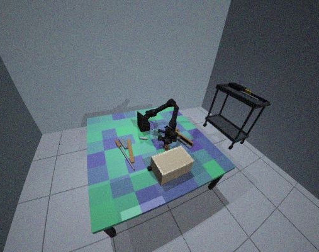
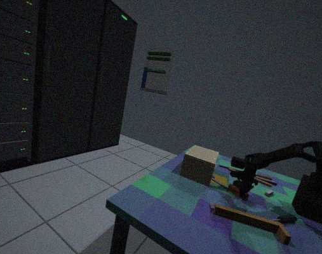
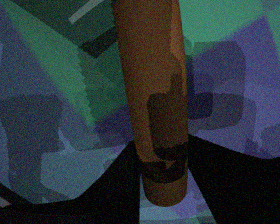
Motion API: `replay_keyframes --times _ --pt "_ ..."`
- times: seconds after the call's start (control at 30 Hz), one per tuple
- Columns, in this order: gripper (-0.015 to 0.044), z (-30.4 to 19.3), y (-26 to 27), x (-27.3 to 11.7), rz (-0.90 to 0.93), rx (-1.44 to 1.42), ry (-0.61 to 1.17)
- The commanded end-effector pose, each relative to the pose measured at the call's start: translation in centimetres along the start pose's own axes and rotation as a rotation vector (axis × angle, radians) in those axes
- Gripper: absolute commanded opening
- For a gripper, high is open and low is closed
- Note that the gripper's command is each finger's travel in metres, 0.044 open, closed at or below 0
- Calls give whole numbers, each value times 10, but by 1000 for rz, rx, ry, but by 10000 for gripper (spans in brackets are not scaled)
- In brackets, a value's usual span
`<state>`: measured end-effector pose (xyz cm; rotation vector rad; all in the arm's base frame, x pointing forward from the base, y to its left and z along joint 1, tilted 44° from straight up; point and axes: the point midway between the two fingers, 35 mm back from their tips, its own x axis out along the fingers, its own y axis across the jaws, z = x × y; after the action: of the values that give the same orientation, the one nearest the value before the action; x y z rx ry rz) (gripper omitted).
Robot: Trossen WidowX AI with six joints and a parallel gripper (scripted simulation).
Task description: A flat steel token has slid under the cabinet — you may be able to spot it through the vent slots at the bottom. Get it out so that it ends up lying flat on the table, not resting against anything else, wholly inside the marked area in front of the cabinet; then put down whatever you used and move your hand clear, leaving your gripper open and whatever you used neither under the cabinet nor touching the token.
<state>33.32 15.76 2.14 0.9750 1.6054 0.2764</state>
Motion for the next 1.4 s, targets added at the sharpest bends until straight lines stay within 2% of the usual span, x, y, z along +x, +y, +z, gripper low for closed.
replay_keyframes --times 0.0,1.37 --pt "0 0 -4 1 -12 0 -5" --pt "0 -54 2 1 -12 2 -3"
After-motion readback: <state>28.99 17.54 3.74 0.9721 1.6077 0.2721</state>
